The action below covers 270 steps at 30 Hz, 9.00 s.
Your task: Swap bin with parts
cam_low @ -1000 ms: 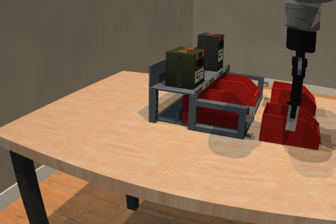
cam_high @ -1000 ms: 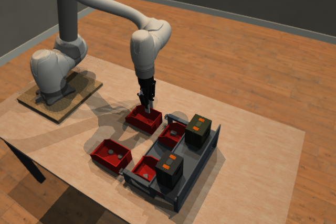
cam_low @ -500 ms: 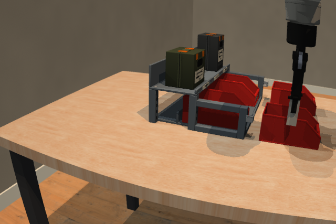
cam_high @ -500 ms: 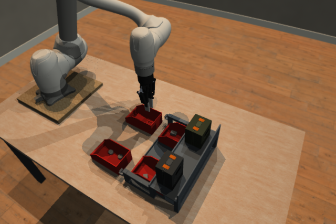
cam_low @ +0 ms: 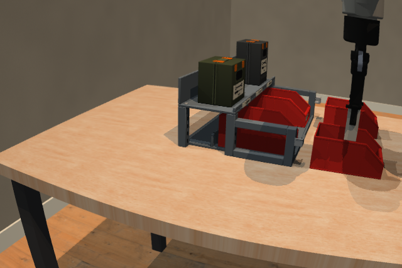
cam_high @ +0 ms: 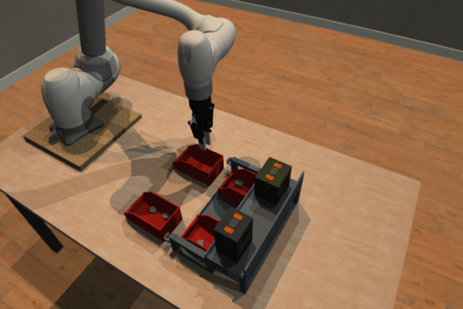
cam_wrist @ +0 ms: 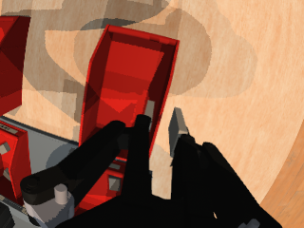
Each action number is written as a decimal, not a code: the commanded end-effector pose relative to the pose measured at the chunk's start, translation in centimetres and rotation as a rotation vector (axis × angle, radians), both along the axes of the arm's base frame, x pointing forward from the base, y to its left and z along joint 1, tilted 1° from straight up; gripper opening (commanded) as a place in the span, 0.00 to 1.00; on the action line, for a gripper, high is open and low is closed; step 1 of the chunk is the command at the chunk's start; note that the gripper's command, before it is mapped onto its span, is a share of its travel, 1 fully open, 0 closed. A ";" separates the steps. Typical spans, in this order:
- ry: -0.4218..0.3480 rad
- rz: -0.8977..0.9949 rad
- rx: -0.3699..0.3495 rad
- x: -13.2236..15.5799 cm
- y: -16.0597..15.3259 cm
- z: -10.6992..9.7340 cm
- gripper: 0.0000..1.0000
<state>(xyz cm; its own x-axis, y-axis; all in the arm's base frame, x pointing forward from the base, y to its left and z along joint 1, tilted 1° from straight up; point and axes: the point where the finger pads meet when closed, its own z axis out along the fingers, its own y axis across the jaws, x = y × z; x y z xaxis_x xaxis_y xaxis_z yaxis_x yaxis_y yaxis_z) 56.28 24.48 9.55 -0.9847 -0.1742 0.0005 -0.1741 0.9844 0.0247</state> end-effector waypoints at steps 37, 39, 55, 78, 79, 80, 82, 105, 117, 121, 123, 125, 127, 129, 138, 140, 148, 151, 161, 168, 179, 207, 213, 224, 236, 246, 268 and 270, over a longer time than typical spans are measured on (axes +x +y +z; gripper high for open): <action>0.000 0.000 0.000 0.0 -0.1 5.4 0.24; 0.000 0.000 0.000 0.0 -0.1 5.6 0.24; 0.000 0.000 0.000 0.0 -0.1 6.0 0.24; 0.000 0.000 0.000 0.0 -0.1 6.0 0.10; 0.000 0.000 0.000 0.0 -0.1 6.0 0.10; 0.000 0.000 0.000 0.0 -0.1 6.0 0.10; 0.000 0.000 0.000 0.1 -0.2 6.0 0.10; 0.000 0.000 0.000 4.6 -26.2 6.4 0.10; 0.000 0.000 0.000 4.6 -26.2 6.4 0.24; 0.000 0.000 0.000 4.6 -26.2 6.4 0.24; 0.000 0.000 0.000 4.6 -26.2 6.4 0.24; 0.000 0.000 0.000 4.6 -26.2 6.4 0.24; 0.000 0.000 0.000 4.6 -26.2 6.4 0.24; 0.000 0.000 0.000 4.6 -26.2 6.4 0.24; 0.000 0.000 0.000 4.6 -26.2 6.4 0.24; 0.000 0.000 0.000 4.6 -26.2 6.4 0.24; 0.000 0.000 0.000 4.6 -26.2 6.4 0.24; 0.000 0.000 0.000 4.6 -26.2 6.3 0.24; 0.000 0.000 0.000 4.6 -26.2 5.6 0.24; 0.000 0.000 0.000 4.6 -26.1 4.4 0.24; 0.000 0.000 0.000 4.6 -26.1 2.6 0.24; 0.000 0.000 0.000 4.6 -26.0 -0.4 0.24; 0.000 0.000 0.000 4.6 -26.0 -0.4 0.24; 0.000 0.000 0.000 4.6 -26.0 -0.4 0.24; 0.000 0.000 0.000 4.6 -26.0 -0.7 0.24; 0.000 0.000 0.000 4.6 -26.0 -1.6 0.24; 0.000 0.000 0.000 4.6 -25.9 -4.4 0.24; 0.000 0.000 0.000 4.6 -25.9 -4.5 0.24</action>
<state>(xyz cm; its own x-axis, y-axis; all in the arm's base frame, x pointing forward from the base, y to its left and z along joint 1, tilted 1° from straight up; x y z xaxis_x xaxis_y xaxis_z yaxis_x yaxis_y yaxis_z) 60.86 -1.41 5.14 -0.9847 -0.1745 0.0006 -0.1745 0.9844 0.0247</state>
